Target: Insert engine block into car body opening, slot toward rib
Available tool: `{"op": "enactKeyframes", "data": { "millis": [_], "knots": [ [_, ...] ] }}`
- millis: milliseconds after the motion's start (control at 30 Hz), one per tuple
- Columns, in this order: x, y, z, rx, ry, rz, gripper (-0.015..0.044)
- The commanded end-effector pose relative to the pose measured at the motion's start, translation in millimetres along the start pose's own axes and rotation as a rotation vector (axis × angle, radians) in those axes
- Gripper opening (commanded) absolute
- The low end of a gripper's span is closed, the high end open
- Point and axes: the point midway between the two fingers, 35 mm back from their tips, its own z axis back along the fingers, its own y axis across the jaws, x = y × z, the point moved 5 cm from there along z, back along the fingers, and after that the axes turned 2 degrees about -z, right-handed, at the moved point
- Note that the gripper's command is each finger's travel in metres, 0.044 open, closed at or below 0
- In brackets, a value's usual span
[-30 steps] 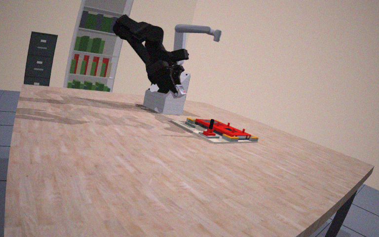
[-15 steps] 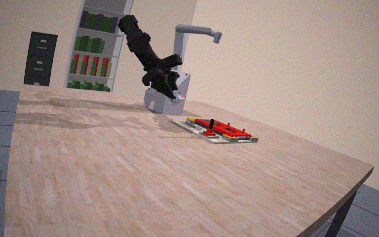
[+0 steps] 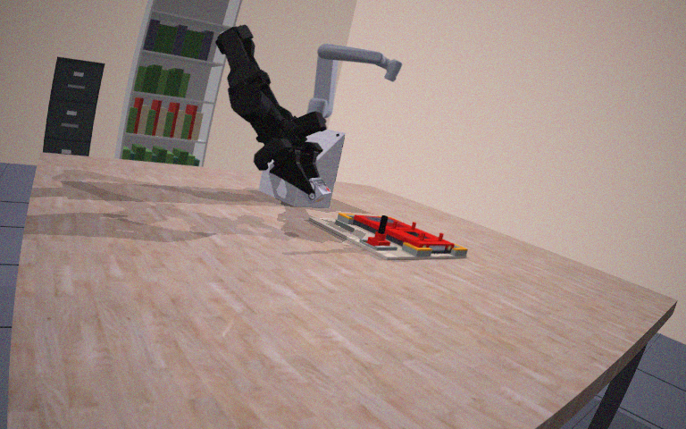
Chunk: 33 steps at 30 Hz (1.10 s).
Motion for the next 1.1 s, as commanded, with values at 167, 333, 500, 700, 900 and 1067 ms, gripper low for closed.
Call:
{"op": "enactKeyframes", "data": {
  "millis": [167,333,500,700,900,1067],
  "knots": [
    [-12.5,3.3,-11.6,0.012,0.000,0.000,0.0000],
    [-18.6,3.2,-16.7,0.012,0.000,0.000,0.0000],
    [-26.0,3.1,-22.9,0.012,0.001,0.001,0.0000],
    [-34.0,3.0,-29.6,0.012,0.001,0.001,0.0000],
    [-43.3,2.8,-37.4,0.012,0.001,0.001,0.0000],
    [-50.1,2.8,-43.0,0.012,0.002,0.001,0.0000]
  ]
}}
